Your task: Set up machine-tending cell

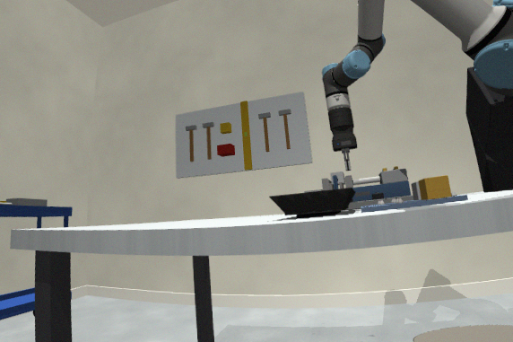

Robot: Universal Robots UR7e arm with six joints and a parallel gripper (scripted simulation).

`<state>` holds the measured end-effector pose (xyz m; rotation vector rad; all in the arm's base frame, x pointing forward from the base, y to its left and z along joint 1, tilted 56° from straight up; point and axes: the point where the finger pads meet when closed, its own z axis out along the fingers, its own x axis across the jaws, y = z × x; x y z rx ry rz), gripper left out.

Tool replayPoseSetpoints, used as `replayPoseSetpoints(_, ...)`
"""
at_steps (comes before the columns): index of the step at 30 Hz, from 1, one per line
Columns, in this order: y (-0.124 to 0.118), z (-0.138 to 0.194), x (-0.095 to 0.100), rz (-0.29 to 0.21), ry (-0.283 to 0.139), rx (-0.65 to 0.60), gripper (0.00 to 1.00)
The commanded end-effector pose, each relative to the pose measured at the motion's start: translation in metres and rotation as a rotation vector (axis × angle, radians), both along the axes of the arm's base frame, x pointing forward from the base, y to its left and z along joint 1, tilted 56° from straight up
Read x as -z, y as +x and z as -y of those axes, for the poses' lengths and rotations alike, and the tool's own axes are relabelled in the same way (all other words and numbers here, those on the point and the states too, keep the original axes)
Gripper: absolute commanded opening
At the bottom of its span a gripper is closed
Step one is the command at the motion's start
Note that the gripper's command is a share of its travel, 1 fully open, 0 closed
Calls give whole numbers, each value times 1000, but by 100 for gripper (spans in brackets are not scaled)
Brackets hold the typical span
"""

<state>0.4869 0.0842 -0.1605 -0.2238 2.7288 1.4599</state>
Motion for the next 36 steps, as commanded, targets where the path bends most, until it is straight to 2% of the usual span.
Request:
replayPoseSetpoints(1,1,0,-1,2,-1,-1,0)
replayPoseSetpoints(36,0,-5,2,-1,1,-1,0)
